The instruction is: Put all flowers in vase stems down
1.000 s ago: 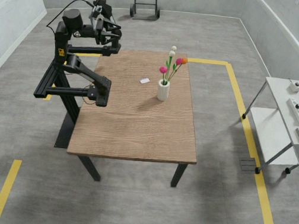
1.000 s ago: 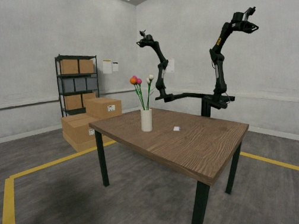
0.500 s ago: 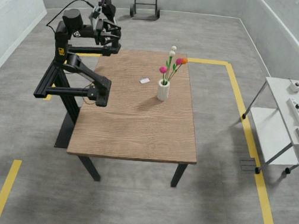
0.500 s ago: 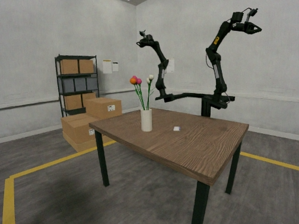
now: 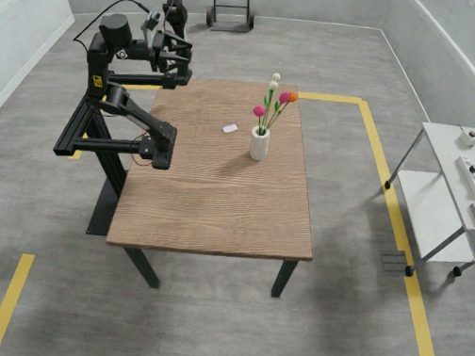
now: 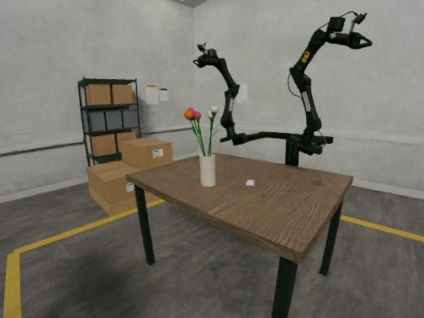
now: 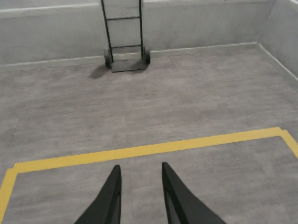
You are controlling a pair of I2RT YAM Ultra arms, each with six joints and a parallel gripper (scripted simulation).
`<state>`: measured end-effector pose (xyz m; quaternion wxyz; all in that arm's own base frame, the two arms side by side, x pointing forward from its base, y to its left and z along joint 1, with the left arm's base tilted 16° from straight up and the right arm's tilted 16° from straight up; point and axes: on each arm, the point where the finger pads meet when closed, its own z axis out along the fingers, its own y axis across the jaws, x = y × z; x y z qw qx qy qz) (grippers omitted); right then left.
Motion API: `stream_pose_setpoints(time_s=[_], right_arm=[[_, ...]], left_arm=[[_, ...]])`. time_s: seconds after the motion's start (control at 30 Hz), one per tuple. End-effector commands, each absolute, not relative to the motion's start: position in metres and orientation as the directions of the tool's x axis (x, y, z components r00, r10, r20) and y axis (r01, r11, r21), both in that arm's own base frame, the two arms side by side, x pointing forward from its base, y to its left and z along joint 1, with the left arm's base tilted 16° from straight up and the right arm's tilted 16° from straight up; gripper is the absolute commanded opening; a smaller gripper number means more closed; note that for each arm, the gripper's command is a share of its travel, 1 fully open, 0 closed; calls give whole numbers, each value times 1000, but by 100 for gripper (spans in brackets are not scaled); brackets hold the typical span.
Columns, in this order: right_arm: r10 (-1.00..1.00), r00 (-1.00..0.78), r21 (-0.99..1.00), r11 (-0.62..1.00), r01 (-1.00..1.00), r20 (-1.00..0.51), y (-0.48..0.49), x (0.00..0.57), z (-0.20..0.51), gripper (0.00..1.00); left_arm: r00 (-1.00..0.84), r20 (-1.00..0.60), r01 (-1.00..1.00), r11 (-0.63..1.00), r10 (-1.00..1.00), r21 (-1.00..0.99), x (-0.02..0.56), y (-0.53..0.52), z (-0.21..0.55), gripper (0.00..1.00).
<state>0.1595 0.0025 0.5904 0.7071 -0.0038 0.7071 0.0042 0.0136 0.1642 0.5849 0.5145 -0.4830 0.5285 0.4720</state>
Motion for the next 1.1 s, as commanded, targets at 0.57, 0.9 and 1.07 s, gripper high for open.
stream_pose_setpoints(time_s=[0.57,0.9,1.07], right_arm=[[3,13,3,1000,4,-1000,1,150,593,60],[3,0,3,1000,5,-1000,0,154,590,60],[3,-16,3,1000,5,-1000,0,164,585,60]], left_arm=[[3,-999,-1000,-1,33,-3,-1,148,598,30],[3,-1000,-1000,-2,29,-3,-2,152,597,30],[3,-1000,-1000,-2,-10,-3,-1,166,586,30]])
